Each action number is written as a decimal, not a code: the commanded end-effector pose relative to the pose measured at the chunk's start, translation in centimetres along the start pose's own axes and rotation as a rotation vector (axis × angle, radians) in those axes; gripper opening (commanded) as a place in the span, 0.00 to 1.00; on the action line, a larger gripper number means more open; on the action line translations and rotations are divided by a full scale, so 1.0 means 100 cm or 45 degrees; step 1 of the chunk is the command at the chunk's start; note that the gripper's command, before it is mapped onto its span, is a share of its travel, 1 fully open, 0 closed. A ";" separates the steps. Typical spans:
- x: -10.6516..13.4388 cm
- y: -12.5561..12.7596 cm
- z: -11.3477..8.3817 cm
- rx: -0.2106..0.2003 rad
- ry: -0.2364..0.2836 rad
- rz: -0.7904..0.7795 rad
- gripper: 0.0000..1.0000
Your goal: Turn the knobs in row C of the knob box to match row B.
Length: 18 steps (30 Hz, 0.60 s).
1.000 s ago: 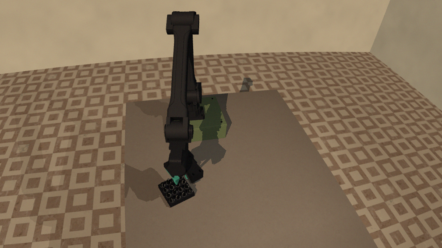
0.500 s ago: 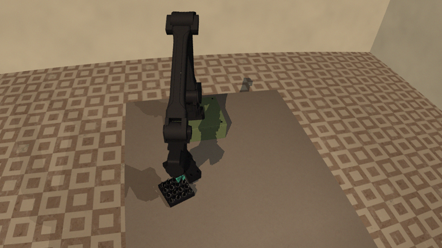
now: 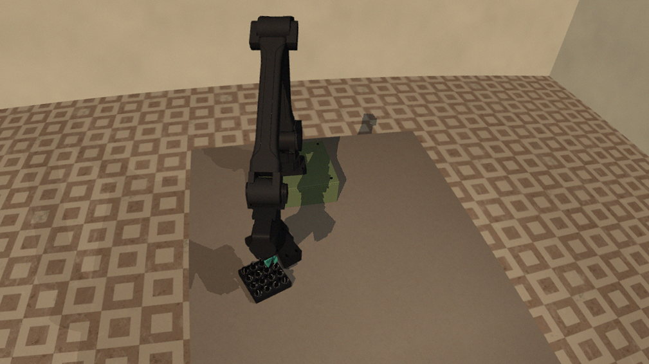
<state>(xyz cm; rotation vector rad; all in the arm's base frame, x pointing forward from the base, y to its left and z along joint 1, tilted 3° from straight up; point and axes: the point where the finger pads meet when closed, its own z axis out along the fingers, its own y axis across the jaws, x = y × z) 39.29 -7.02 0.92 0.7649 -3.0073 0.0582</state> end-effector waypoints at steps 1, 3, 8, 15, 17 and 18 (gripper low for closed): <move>-0.011 -0.011 -0.016 0.026 -0.035 0.022 0.19; -0.011 -0.011 -0.015 0.025 -0.034 0.022 0.19; -0.009 -0.010 -0.012 0.020 -0.027 0.021 0.19; -0.004 -0.006 0.003 0.010 -0.014 0.020 0.19; -0.001 -0.004 0.006 0.005 -0.008 0.020 0.19; -0.003 -0.006 0.005 0.009 -0.013 0.020 0.19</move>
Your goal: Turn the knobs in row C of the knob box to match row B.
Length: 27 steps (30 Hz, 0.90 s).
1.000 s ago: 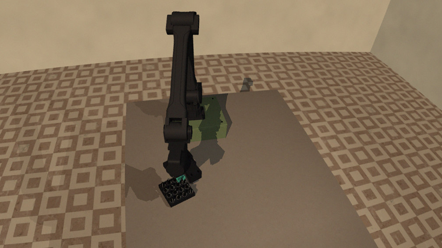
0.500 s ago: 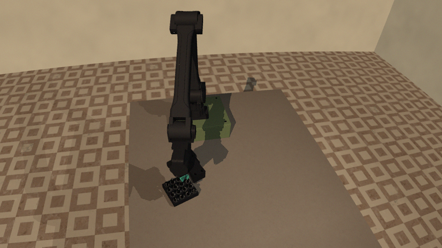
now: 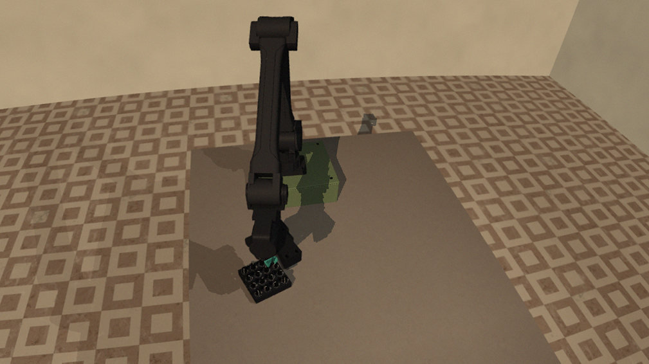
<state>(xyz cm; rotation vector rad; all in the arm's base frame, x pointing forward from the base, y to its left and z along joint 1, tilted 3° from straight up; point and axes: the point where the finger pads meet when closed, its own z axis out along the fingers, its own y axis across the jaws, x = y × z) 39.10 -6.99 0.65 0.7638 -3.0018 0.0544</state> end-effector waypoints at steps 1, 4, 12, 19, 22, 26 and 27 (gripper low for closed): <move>-0.007 -0.009 0.002 0.018 -0.025 0.021 0.19; -0.005 -0.008 0.004 0.016 -0.022 0.021 0.19; -0.001 -0.007 0.016 0.009 -0.013 0.020 0.19; -0.005 -0.011 0.023 0.017 -0.024 0.015 0.19; -0.006 -0.011 0.024 0.019 -0.025 0.014 0.19; -0.004 -0.010 0.030 0.015 -0.021 0.011 0.19; -0.005 -0.010 0.030 0.017 -0.022 0.010 0.19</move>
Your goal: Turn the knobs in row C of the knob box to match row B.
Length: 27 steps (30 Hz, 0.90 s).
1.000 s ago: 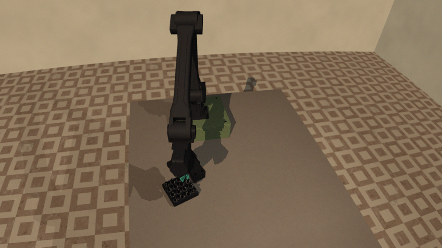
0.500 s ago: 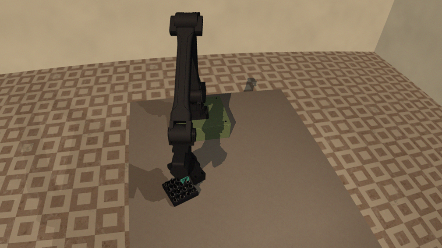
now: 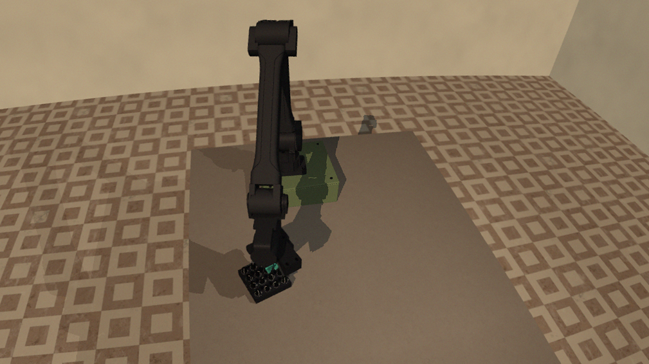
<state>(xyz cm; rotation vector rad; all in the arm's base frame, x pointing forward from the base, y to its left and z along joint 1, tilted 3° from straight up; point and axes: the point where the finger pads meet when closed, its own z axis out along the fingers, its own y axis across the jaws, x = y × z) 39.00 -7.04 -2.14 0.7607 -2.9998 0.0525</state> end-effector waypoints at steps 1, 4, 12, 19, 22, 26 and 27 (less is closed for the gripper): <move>-0.003 -0.010 0.005 0.016 -0.021 0.007 0.19; -0.004 -0.010 0.007 0.017 -0.023 0.006 0.19; -0.009 -0.015 0.006 0.031 -0.040 0.007 0.19; -0.005 -0.011 0.012 0.019 -0.026 0.006 0.19; -0.005 -0.011 0.011 0.022 -0.029 0.007 0.19; -0.005 -0.012 0.011 0.022 -0.030 0.007 0.19; -0.005 -0.012 0.011 0.022 -0.030 0.007 0.19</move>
